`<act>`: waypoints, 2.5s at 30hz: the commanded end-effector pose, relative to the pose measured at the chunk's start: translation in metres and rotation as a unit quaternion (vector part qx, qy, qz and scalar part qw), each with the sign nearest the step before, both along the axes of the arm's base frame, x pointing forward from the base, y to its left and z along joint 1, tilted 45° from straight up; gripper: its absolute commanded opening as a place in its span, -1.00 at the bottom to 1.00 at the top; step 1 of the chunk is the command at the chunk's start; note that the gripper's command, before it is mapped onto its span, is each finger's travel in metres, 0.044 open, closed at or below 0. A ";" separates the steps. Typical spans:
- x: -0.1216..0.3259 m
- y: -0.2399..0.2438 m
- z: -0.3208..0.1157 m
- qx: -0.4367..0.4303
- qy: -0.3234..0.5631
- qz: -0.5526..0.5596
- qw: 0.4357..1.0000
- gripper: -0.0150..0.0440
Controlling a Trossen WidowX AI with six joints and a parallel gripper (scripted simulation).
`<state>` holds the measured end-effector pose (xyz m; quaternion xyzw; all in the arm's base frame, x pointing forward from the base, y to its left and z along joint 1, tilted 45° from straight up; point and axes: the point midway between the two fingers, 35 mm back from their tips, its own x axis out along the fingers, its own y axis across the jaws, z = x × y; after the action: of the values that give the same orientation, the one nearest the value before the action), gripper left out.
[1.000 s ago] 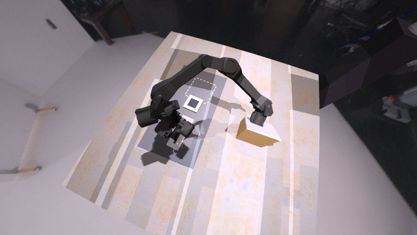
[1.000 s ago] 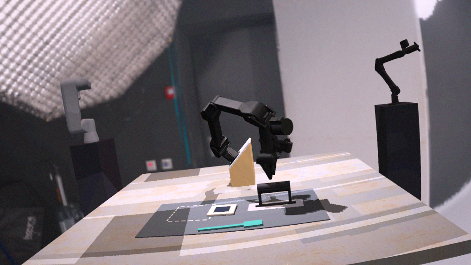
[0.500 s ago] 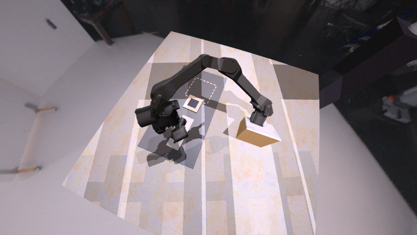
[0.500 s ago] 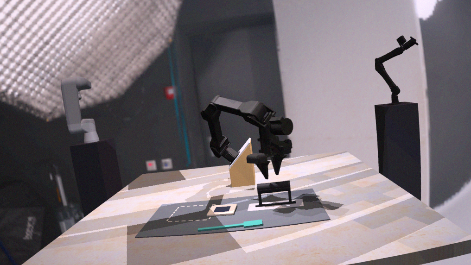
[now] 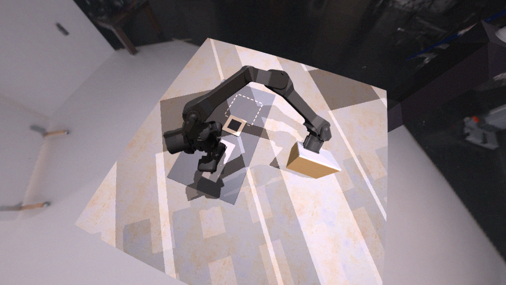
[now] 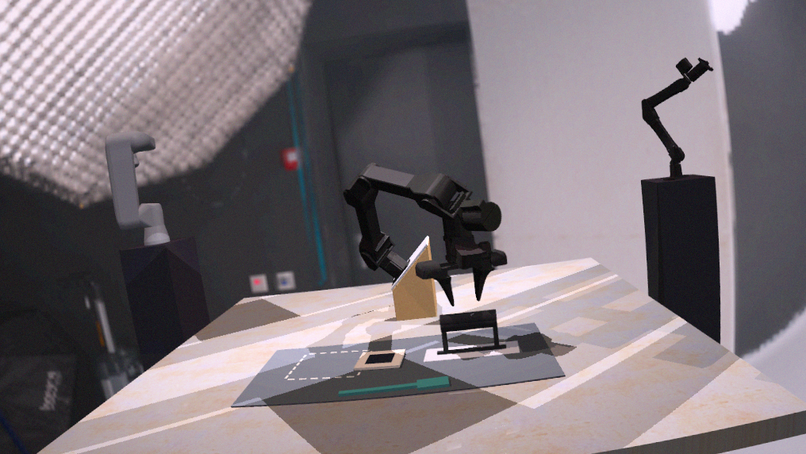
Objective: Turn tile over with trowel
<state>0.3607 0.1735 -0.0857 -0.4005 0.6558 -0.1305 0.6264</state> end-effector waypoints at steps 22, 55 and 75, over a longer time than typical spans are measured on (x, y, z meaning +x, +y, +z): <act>0.000 0.000 -0.001 0.043 -0.284 -0.299 0.910 0.42; 0.001 0.000 -0.002 0.086 -0.568 -0.594 0.563 0.42; 0.005 -0.016 -0.020 0.086 -0.568 -0.594 0.563 0.42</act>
<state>0.3657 0.1620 -0.0999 0.2966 0.2624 -0.6157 0.6812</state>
